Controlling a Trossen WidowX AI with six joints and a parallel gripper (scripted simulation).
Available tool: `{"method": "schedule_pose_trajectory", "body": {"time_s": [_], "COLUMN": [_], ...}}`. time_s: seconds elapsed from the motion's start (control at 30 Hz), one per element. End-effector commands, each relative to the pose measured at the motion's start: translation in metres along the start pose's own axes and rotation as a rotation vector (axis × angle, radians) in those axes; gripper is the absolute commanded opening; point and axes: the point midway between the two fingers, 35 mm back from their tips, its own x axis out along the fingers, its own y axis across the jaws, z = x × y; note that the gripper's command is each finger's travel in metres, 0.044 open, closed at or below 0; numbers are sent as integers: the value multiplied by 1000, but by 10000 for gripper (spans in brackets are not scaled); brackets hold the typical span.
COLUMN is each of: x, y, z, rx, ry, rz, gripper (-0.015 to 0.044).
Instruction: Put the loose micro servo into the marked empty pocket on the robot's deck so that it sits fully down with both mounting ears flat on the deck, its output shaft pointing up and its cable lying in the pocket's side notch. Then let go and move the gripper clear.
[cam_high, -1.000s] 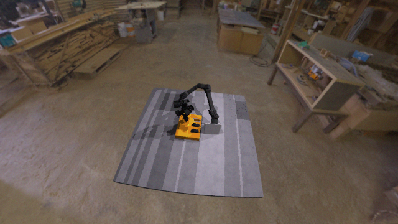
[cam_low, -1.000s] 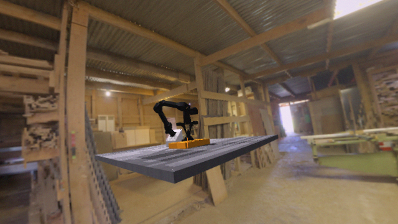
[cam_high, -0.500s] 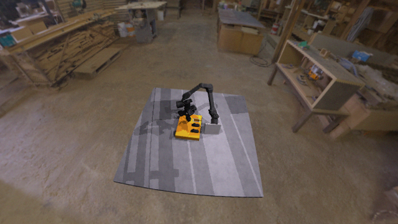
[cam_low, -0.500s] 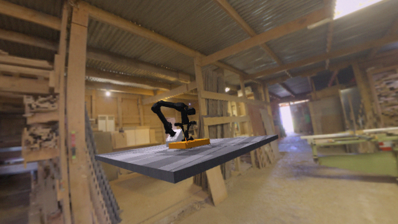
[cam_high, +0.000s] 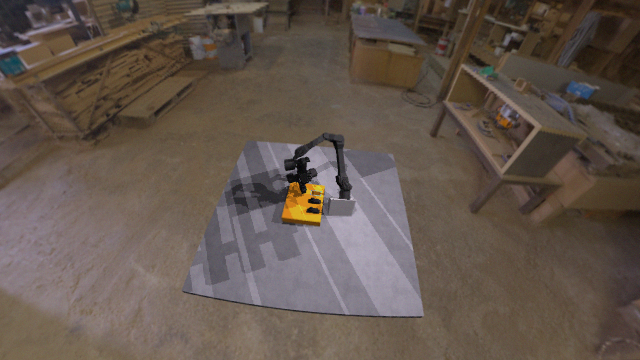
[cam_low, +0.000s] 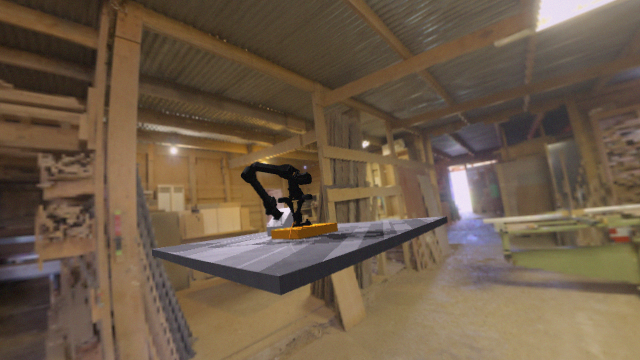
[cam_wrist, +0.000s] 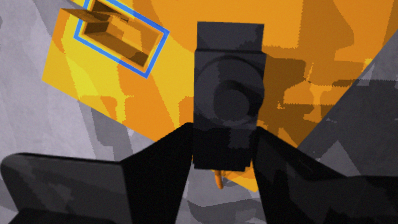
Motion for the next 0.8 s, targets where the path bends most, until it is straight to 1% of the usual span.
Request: {"method": "schedule_pose_trajectory", "body": {"time_s": [0.0, 0.77], "x": [-1, -1], "y": [1, 1], "z": [-2, -2], "rx": [135, 934], "ry": [5, 4], "rz": [-2, -4], "gripper": [0, 0]}}
